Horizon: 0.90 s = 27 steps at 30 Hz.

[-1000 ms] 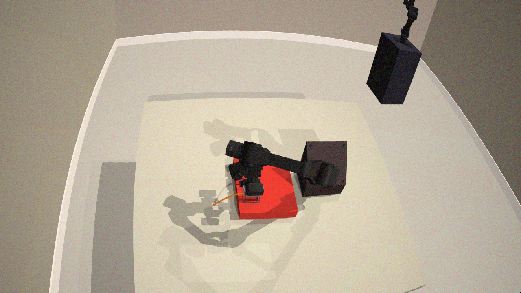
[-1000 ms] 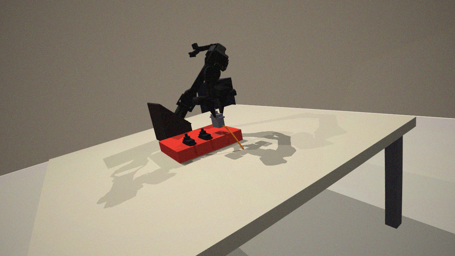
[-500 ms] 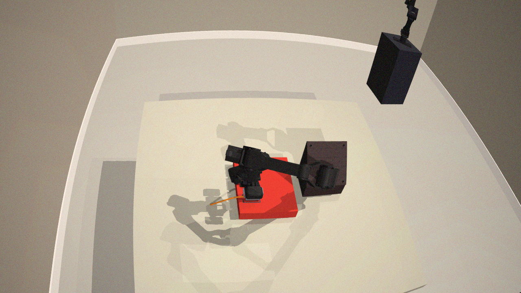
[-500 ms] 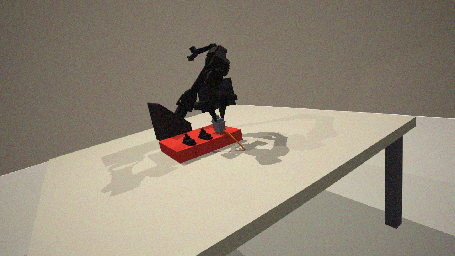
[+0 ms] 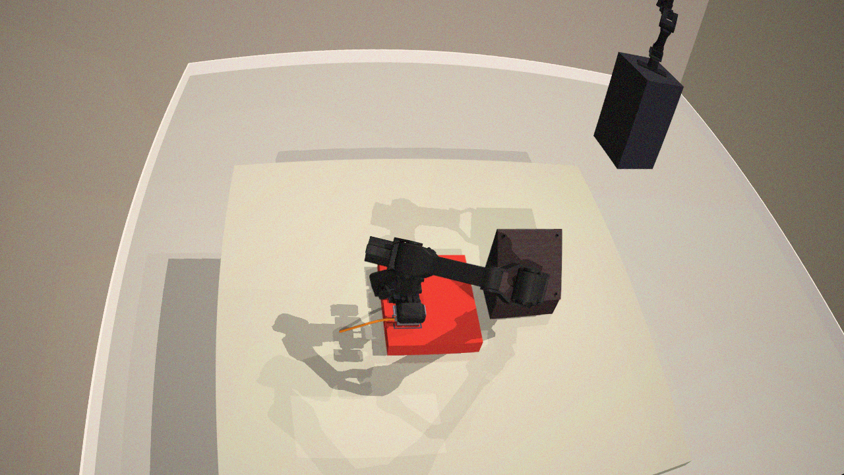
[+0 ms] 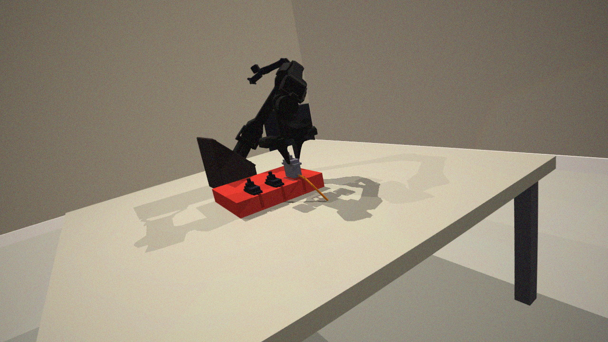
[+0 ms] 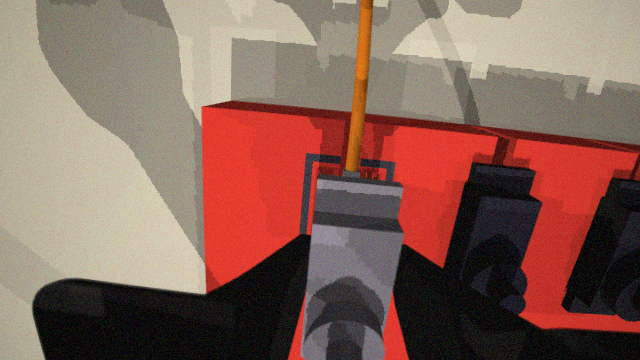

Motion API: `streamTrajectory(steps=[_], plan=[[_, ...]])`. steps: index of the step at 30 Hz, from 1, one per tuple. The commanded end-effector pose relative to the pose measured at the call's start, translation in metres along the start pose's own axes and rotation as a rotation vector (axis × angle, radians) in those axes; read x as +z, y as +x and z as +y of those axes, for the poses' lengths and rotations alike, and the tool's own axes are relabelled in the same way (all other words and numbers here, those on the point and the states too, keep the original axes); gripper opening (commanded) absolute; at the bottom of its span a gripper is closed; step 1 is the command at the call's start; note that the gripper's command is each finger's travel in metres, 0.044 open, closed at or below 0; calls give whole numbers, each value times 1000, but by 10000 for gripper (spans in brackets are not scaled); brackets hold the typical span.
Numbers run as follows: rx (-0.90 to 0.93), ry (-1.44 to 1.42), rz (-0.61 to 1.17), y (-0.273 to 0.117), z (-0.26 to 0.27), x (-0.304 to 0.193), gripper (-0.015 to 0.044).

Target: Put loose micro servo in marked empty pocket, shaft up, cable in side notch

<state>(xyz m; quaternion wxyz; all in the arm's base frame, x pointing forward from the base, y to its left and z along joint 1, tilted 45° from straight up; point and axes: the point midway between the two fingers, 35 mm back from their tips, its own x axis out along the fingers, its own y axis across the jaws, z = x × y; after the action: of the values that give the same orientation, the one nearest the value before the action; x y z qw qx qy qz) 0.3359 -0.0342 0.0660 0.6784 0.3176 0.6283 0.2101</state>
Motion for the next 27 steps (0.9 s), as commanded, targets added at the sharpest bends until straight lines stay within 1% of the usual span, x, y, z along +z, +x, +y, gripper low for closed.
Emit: streamTrajectory(steps=[1, 27], plan=[[3, 4, -5, 3, 0, 1, 0], [5, 3, -5, 32, 1, 1, 0]])
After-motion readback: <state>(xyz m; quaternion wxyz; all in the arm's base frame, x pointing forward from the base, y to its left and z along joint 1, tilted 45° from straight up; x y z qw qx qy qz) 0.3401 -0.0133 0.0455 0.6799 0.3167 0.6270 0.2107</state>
